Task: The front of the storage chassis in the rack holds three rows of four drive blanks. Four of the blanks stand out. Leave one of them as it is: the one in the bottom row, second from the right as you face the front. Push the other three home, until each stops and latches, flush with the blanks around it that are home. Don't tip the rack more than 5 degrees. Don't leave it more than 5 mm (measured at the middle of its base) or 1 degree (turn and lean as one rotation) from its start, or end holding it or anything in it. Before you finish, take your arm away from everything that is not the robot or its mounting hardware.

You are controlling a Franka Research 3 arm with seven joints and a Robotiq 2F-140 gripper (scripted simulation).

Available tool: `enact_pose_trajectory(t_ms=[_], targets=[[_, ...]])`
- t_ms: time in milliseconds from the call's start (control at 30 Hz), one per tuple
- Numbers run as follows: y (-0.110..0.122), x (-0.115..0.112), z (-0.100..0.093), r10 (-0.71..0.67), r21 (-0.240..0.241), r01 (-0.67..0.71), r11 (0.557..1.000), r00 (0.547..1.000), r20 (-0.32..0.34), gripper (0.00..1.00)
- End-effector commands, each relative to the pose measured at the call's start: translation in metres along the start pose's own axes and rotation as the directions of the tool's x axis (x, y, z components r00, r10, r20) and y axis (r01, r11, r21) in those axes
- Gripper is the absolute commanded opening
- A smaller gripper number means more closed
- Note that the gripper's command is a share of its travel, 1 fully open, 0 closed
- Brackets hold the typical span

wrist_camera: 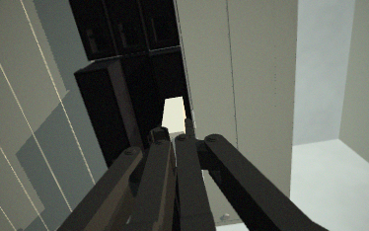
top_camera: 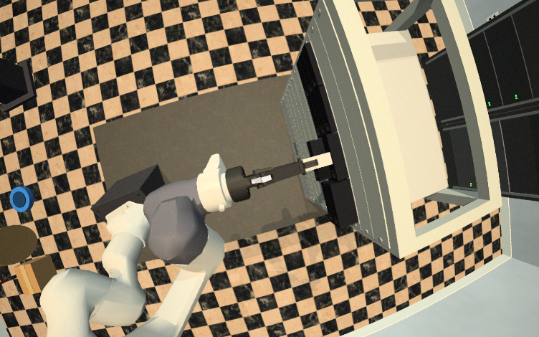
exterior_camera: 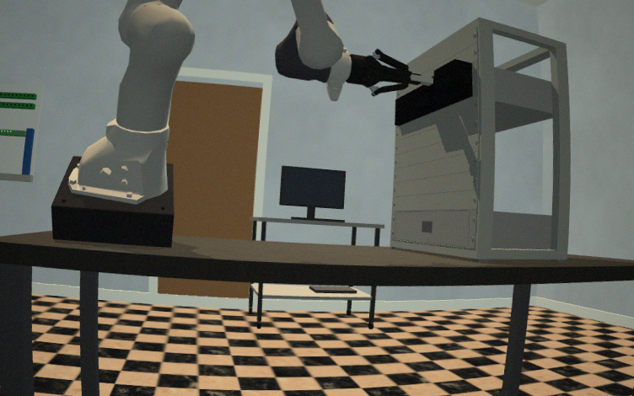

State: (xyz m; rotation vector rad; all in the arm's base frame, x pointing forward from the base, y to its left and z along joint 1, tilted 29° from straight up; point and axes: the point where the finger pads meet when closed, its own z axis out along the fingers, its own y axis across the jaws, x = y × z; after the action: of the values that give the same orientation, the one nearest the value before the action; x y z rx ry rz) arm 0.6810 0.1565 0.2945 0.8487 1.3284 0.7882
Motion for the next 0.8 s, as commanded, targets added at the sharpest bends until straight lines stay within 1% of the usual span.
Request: enact_pose_trajectory(t_ms=[0,767], targets=[[-0.0022,-0.0016,0.0027,-0.001,0.004,0.001,1.0,1.0,-0.001,0.0],[-0.0028,-0.0021,0.0063,-0.001,0.004,0.001,1.0,1.0,-0.001,0.0]])
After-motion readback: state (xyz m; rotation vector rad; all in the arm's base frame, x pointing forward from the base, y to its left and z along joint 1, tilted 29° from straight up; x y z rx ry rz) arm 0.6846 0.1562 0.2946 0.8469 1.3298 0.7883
